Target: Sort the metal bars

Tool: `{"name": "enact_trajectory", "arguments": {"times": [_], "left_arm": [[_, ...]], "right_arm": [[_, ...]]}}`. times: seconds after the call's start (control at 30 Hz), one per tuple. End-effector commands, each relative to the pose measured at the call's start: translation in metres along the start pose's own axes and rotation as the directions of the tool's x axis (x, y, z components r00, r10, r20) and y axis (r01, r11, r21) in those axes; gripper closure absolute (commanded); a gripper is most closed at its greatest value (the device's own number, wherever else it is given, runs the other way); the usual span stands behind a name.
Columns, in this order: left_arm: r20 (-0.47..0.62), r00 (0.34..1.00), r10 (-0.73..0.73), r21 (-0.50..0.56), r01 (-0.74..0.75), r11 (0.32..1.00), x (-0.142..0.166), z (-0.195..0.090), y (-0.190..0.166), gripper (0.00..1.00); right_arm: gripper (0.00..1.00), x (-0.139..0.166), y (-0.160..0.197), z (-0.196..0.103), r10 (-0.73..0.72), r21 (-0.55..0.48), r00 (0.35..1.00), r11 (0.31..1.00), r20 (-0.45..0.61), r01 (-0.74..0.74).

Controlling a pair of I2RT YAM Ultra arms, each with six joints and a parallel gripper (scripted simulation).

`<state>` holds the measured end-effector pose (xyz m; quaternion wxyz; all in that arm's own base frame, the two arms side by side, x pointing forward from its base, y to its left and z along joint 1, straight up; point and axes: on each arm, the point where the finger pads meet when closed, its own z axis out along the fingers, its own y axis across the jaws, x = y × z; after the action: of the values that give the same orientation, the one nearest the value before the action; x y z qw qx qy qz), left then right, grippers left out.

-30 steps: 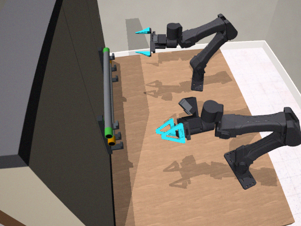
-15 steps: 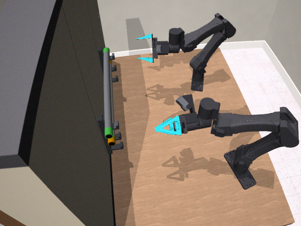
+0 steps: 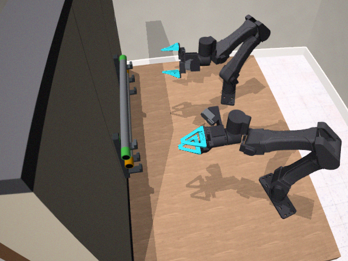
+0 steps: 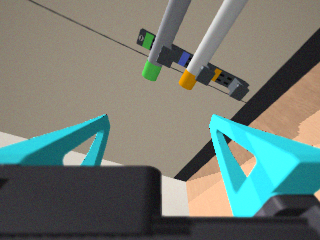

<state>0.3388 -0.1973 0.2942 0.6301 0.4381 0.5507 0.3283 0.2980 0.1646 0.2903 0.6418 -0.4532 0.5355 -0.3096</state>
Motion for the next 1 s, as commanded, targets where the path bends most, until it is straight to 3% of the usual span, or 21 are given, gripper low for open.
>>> {"name": "enact_trajectory", "arguments": {"times": [0.0, 0.97], "left_arm": [[0.005, 0.999, 0.043, -0.024, -0.042, 0.999, -0.005, -0.001, -0.002, 0.00], [0.044, 0.932, 0.361, 0.006, -0.361, 0.932, -0.047, -0.003, -0.055, 0.00]], "right_arm": [[0.00, -0.005, -0.003, -0.002, -0.044, 0.030, 0.999, 0.999, 0.003, 0.044], [0.00, -0.040, 0.047, -0.015, -0.361, -0.011, 0.931, 0.932, 0.054, 0.362]]}}
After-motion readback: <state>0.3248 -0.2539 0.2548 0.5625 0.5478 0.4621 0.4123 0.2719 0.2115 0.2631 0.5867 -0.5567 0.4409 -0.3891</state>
